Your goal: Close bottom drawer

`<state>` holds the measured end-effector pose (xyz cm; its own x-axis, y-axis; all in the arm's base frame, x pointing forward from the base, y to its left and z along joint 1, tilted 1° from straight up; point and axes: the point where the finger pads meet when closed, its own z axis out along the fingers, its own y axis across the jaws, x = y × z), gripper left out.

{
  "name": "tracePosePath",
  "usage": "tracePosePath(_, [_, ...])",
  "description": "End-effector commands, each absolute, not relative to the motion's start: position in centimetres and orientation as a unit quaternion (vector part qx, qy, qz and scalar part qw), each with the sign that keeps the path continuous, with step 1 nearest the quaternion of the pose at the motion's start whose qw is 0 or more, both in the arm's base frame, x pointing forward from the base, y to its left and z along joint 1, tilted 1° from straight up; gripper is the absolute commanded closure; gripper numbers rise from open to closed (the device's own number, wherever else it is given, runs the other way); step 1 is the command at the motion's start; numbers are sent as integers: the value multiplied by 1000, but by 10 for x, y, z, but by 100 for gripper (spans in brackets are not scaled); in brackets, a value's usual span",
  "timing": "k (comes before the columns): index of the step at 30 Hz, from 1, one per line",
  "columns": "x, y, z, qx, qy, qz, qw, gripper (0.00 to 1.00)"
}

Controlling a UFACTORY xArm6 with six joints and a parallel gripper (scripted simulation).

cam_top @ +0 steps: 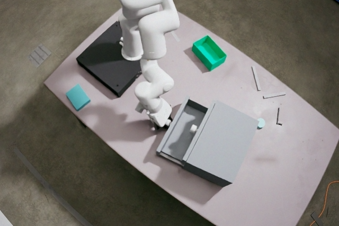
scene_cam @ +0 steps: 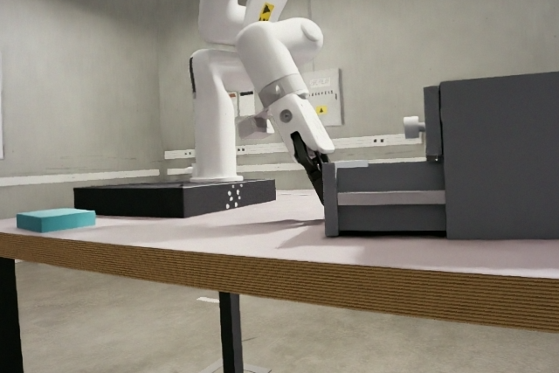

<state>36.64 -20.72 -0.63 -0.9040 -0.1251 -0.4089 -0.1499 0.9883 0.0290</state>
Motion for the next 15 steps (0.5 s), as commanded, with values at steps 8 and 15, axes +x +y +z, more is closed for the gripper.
tracePosePath(8, [367, -208, -5, -71, 953, 28, 294, 100])
tracePosePath(15, [367, -208, -5, -70, 950, 28, 303, 100])
